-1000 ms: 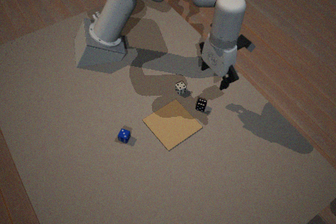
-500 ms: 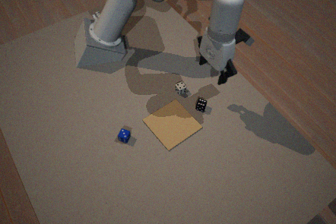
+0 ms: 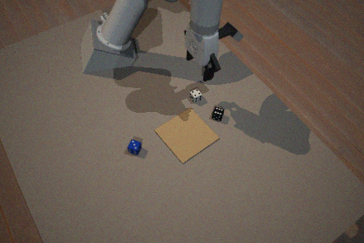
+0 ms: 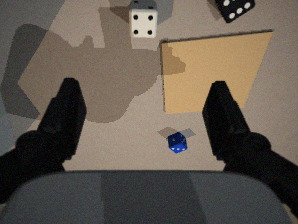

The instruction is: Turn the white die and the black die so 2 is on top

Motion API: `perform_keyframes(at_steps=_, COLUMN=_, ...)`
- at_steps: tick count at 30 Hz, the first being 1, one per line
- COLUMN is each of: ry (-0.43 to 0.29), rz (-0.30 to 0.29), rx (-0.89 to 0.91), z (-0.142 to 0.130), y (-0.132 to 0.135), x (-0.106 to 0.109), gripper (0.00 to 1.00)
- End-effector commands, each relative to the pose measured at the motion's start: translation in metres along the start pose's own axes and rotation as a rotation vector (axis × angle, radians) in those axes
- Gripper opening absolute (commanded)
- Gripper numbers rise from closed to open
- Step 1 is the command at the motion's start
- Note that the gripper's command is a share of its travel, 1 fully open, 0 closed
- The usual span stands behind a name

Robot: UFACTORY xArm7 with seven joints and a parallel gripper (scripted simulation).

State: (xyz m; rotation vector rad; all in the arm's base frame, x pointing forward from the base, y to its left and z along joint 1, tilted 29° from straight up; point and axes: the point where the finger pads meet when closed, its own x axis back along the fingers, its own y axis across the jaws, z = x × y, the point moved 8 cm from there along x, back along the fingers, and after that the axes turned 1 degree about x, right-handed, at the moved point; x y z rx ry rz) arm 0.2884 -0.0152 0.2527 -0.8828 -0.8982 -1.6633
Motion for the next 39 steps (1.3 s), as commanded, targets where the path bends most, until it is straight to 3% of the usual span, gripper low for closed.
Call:
perform_keyframes(at_steps=1, ry=0.000, rz=-0.004, rx=-0.001, z=-0.001, y=-0.003, x=0.002, gripper=1.00)
perform_keyframes(at_steps=11, ry=0.000, rz=-0.004, rx=-0.001, z=-0.001, y=-0.003, x=0.001, gripper=1.00)
perform_keyframes(at_steps=15, ry=0.002, rz=-0.005, rx=0.000, z=0.000, y=-0.002, x=-0.026, gripper=1.00)
perform_keyframes(at_steps=21, ry=0.000, rz=-0.004, rx=-0.002, z=0.001, y=-0.004, x=-0.044, gripper=1.00)
perform_keyframes(at_steps=22, ry=0.000, rz=-0.004, rx=-0.002, z=0.001, y=-0.004, x=-0.044, gripper=0.47)
perform_keyframes(at_steps=39, ry=0.000, rz=-0.004, rx=-0.002, z=0.001, y=-0.004, x=-0.044, gripper=0.47)
